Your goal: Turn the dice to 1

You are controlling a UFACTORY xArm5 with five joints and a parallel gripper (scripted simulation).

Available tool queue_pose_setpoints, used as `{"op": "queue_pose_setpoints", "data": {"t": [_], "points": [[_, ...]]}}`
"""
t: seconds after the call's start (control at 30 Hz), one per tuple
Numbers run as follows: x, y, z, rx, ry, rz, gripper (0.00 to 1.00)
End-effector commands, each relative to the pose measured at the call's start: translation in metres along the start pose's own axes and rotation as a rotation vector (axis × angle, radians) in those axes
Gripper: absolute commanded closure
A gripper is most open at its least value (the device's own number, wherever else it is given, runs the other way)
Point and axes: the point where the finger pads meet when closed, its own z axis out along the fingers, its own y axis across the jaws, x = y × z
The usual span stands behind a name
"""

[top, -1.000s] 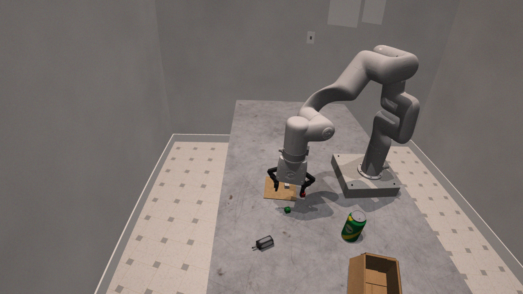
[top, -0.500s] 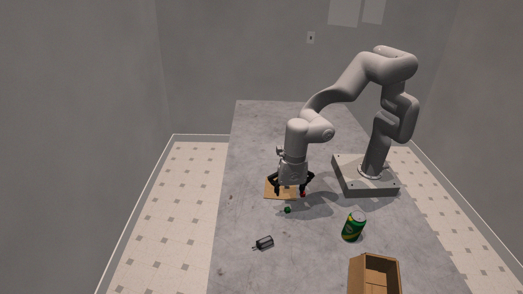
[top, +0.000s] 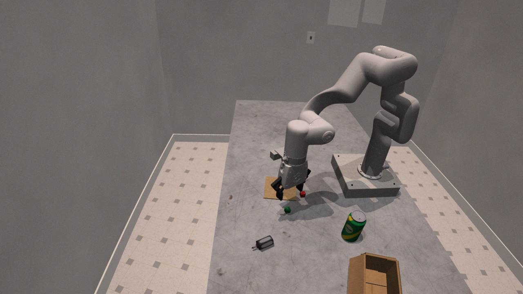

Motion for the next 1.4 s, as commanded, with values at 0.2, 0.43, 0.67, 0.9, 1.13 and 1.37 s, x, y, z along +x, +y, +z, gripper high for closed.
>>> {"op": "queue_pose_setpoints", "data": {"t": [0.2,0.43,0.67,0.9,1.13,1.37], "points": [[0.0,0.0,0.004,0.005,0.001,-0.345,0.0],[0.0,0.001,0.007,0.005,0.002,-0.512,0.0],[-0.001,0.002,0.01,0.004,0.002,-0.71,0.0],[-0.001,0.003,0.012,0.004,0.003,-0.869,0.0],[-0.001,0.004,0.015,0.004,0.003,-1.041,0.0],[-0.001,0.004,0.016,0.004,0.003,-1.088,0.0]]}}
